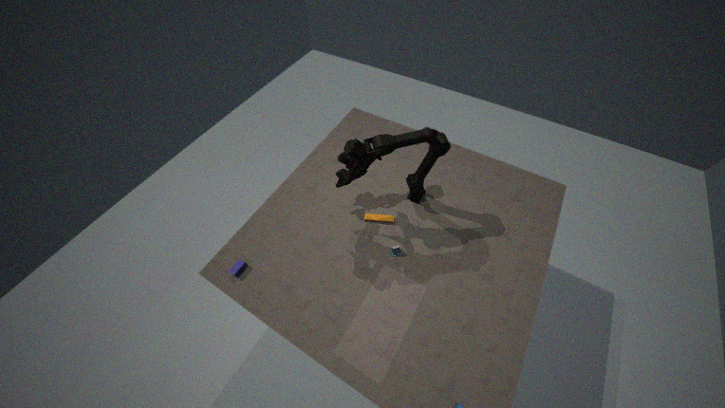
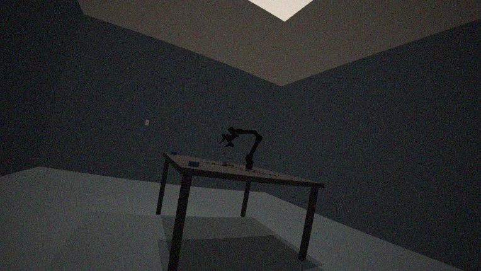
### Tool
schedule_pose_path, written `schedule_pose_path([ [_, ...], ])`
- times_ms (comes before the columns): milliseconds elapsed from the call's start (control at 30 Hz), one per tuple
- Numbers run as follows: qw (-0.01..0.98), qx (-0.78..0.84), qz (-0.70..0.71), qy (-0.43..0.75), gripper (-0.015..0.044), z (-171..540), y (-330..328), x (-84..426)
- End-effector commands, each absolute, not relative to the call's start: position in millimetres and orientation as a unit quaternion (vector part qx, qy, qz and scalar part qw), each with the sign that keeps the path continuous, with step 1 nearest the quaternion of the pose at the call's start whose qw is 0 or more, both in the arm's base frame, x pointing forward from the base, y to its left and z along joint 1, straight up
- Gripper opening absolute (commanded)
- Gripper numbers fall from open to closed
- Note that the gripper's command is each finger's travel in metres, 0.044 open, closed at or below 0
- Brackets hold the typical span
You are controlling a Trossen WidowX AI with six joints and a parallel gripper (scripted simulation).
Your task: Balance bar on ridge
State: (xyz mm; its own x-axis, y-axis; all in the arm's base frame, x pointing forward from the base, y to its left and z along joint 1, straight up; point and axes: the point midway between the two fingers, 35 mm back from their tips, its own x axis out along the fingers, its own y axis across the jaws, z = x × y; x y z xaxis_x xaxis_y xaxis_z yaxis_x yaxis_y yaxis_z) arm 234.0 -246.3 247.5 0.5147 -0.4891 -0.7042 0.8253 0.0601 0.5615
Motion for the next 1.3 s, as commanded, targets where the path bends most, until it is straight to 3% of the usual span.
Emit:
schedule_pose_path([
  [0,0.695,0.493,-0.457,0.255,0.0315,213,-224,240],
  [600,0.609,0.388,-0.385,0.574,0.0315,120,-123,224],
  [1267,0.605,0.383,-0.381,0.585,0.0315,73,-120,223],
])
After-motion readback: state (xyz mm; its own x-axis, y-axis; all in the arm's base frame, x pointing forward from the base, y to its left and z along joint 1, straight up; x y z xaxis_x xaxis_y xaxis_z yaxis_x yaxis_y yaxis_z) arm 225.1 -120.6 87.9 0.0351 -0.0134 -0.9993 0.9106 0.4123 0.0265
